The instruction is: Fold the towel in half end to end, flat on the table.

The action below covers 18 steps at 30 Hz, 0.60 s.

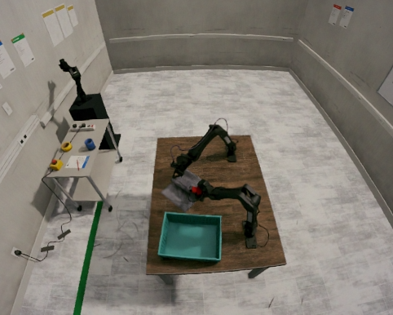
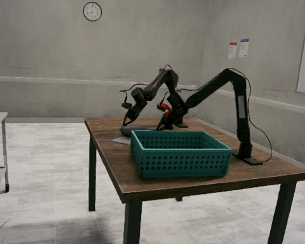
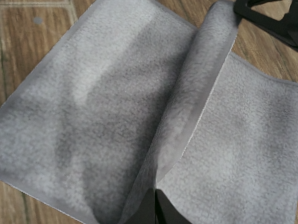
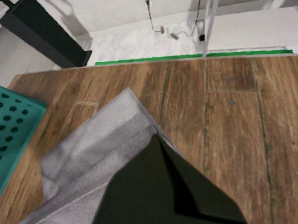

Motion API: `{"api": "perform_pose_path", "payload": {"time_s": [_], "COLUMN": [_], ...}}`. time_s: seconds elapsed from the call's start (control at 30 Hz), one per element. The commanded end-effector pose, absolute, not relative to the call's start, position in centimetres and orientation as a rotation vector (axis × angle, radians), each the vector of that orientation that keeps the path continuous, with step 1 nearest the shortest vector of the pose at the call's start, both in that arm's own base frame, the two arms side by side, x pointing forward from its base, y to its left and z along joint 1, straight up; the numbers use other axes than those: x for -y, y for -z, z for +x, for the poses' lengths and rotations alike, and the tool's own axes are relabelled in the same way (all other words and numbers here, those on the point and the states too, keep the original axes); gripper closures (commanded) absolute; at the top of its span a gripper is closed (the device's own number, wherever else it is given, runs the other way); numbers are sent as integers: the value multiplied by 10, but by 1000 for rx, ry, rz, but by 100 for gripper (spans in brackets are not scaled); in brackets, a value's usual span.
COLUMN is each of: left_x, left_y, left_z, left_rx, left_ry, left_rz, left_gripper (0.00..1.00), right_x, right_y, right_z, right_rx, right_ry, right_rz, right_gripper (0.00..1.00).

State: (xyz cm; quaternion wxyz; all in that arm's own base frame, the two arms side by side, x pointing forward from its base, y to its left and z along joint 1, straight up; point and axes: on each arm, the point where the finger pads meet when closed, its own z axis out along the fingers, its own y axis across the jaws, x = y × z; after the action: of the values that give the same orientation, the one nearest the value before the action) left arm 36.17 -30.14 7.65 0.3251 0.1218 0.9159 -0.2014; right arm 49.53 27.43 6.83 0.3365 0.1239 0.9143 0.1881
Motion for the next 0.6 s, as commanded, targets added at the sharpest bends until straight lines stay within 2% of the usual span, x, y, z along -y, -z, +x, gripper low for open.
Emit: {"api": "perform_pose_path", "payload": {"time_s": [0.0,0.03,0.2,0.23,0.57], "left_x": [303,295,299,292,279], "left_y": [-83,-77,-93,-75,-71], "left_z": [364,377,376,384,402], "left_rx": [-2389,-2402,-2370,-2407,-2418], "left_ry": [525,479,501,506,495], "left_rz": [329,304,308,318,340], "left_gripper": [100,100,100,100,100], "right_x": [-272,-282,-283,-293,-305], "right_y": [-82,-78,-99,-76,-71], "right_z": [509,512,513,518,536], "right_rx": [-2355,-2358,-2324,-2349,-2333], "right_ry": [-488,-485,-509,-490,-490], "right_rz": [328,308,307,329,358], "right_gripper": [100,100,100,100,100]}}
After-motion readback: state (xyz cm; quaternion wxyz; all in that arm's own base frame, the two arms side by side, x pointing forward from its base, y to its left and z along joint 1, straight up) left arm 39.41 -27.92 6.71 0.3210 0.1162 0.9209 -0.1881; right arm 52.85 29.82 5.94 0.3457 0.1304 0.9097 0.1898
